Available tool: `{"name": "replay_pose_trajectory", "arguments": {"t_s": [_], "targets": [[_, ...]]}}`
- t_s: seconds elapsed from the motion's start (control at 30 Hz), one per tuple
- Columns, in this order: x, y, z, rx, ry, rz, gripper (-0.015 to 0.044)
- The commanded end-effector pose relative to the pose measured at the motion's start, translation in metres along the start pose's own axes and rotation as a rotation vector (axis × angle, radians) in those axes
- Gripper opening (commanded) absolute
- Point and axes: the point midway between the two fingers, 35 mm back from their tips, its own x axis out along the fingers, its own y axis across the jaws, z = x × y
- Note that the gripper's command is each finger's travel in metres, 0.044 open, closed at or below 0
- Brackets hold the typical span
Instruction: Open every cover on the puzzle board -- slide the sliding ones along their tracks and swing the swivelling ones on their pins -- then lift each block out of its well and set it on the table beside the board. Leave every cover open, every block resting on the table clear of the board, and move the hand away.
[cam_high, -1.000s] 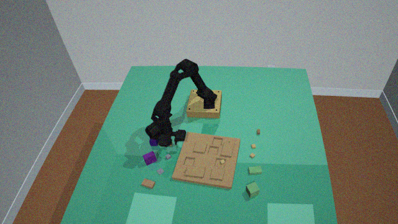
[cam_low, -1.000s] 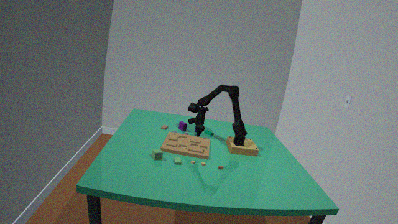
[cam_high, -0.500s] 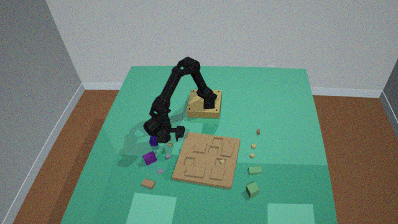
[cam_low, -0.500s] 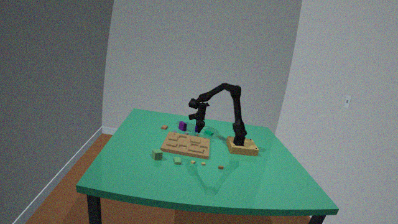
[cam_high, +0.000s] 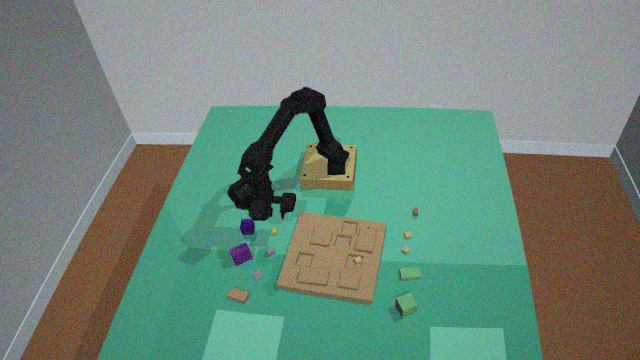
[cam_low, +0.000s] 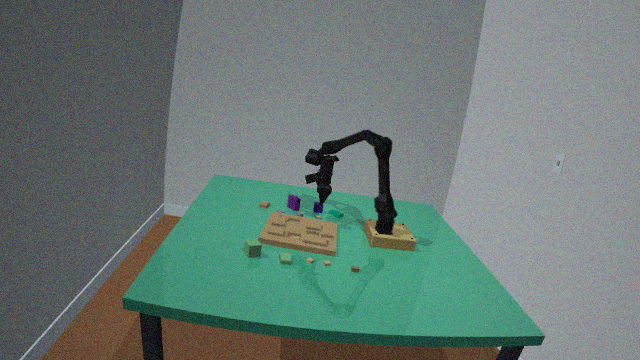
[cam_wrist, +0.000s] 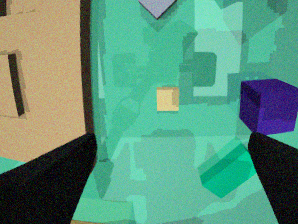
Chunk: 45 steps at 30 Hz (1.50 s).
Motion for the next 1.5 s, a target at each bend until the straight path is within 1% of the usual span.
{"name": "replay_pose_trajectory", "arguments": {"t_s": [0.0,0.47,1.07,1.47], "targets": [[-0.001,0.003,0.002,-0.009,0.005,0.003,0.0361],[-0.002,0.063,0.043,-0.122,0.001,0.015,0.0],[-0.003,0.149,0.077,-0.302,0.007,0.014,0.0],[-0.005,0.215,0.092,-0.406,-0.001,0.02,0.0]]}}
